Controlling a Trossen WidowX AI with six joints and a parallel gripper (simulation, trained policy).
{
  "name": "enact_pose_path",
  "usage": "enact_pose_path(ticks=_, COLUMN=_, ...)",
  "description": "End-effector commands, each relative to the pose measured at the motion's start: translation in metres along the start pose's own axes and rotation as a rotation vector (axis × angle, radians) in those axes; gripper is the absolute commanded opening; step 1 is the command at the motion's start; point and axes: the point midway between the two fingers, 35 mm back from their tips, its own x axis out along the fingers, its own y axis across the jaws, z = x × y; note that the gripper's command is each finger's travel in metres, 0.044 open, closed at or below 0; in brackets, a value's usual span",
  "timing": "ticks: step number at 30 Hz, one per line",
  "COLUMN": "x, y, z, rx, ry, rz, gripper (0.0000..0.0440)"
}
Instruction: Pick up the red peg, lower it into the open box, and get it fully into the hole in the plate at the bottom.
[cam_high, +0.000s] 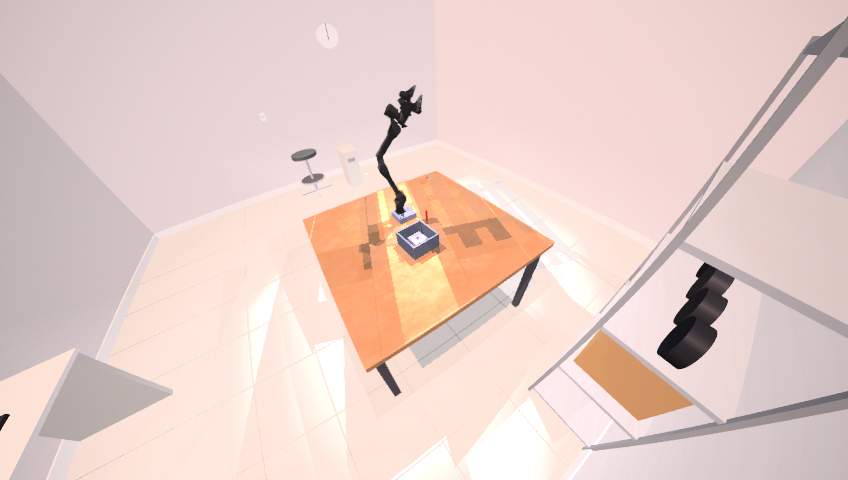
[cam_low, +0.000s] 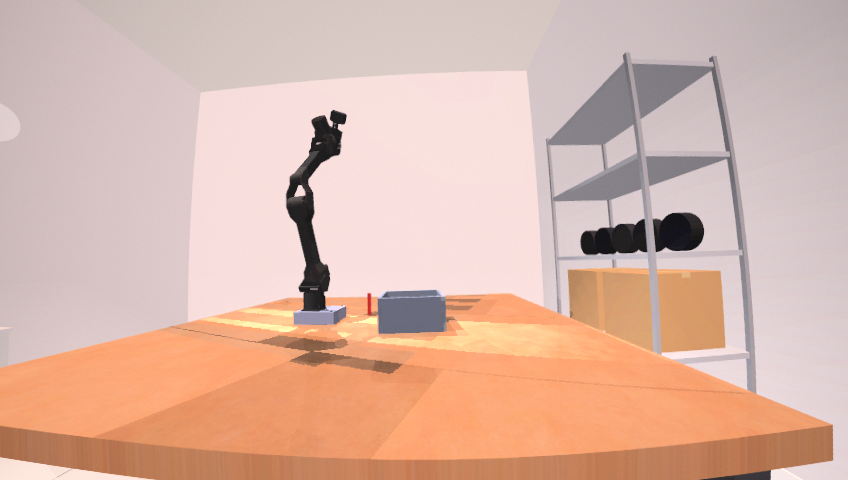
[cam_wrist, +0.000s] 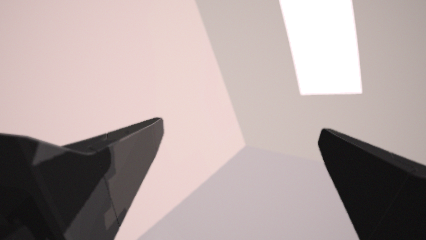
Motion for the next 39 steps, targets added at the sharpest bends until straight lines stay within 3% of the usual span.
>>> enact_pose_path(ticks=1, x=-0.005, y=0.011, z=-0.021, rx=0.062, ry=0.087, rz=0.035, gripper=0.044)
enact_pose_path(ticks=19, x=-0.051, y=0.073, z=-0.146, rx=0.401, ry=0.61, rz=0.117, gripper=0.044)
enact_pose_path(ticks=39, x=-0.16, y=0.119, z=-0.249, rx=0.738, ry=1.204, rz=-0.045, gripper=0.044)
